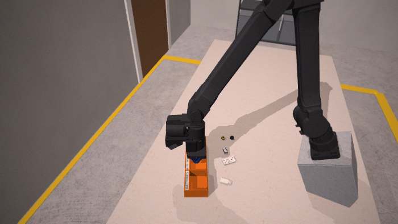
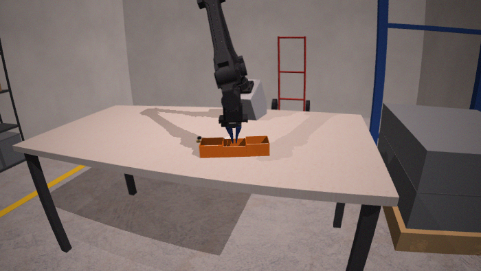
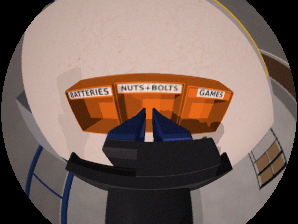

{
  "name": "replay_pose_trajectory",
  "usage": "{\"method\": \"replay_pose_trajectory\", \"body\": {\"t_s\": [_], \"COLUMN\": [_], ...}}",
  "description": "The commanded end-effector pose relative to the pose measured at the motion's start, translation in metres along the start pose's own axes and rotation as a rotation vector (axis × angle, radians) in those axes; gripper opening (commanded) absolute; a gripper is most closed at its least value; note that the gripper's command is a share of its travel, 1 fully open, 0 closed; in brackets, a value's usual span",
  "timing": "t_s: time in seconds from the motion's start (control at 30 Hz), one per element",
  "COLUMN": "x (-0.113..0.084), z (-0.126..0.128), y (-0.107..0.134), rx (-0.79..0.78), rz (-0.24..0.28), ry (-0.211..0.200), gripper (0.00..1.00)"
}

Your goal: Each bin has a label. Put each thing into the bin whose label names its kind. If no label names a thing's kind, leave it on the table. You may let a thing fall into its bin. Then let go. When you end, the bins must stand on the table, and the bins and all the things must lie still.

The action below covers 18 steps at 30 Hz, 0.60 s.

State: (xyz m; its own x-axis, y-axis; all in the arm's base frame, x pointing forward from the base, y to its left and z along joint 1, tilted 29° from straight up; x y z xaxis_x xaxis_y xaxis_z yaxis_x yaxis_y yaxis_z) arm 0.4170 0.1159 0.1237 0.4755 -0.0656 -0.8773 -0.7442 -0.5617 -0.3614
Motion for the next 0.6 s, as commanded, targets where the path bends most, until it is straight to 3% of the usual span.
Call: {"method": "replay_pose_trajectory", "body": {"t_s": [0.0, 0.4, 0.5, 0.53, 0.57], "x": [-0.029, -0.064, -0.065, -0.048, -0.046], "z": [-0.007, -0.007, -0.002, 0.009, 0.015], "y": [-0.027, -0.027, -0.028, -0.021, -0.019], "rx": [0.014, 0.016, 0.016, 0.007, 0.005], "rz": [-0.074, -0.078, -0.078, -0.041, -0.036], "ry": [0.019, 0.018, 0.018, 0.008, 0.007], "gripper": [0.09, 0.09, 0.09, 0.09, 0.09]}}
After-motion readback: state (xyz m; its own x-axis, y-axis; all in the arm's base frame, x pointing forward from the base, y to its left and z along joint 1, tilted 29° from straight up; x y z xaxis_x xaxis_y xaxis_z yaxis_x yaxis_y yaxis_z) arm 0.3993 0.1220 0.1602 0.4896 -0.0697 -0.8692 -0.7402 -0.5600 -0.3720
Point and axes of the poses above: the point where the finger pads meet when closed, its own x axis out along the fingers, its own z axis across the jaws, y = z × x, the point moved 3 cm from there along -x, back along the fingers, and after that the axes turned 14 degrees about -x, right-handed, at the moved point
